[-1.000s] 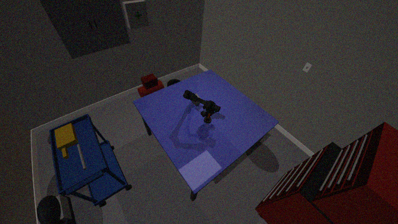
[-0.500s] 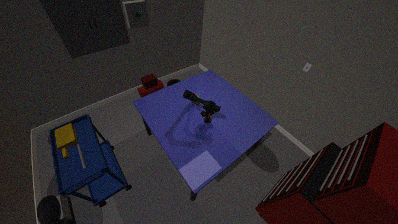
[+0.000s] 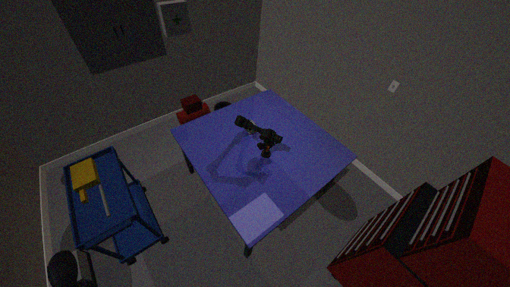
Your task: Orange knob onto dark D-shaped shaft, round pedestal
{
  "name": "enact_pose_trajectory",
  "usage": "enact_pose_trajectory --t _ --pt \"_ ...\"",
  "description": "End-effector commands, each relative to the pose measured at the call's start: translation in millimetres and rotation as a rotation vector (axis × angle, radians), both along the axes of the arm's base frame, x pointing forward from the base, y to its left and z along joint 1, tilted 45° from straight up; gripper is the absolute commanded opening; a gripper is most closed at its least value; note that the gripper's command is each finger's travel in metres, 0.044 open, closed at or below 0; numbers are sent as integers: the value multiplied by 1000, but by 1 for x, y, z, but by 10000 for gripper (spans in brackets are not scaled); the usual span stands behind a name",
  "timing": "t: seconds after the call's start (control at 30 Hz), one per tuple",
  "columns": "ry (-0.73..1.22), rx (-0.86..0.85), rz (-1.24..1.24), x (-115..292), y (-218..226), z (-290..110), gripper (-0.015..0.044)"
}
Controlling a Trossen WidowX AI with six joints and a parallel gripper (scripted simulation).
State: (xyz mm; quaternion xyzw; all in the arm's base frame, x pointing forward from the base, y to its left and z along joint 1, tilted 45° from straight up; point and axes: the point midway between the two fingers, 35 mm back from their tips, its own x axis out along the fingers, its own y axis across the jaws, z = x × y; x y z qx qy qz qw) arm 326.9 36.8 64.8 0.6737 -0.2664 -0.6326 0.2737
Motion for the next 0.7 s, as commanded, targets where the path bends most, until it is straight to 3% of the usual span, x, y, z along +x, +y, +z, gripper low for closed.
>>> enact_pose_trajectory --t 0.0,0.67 --pt "4 0 6 -1 1 -1 0" --pt "42 -3 44 1 1 3 0"
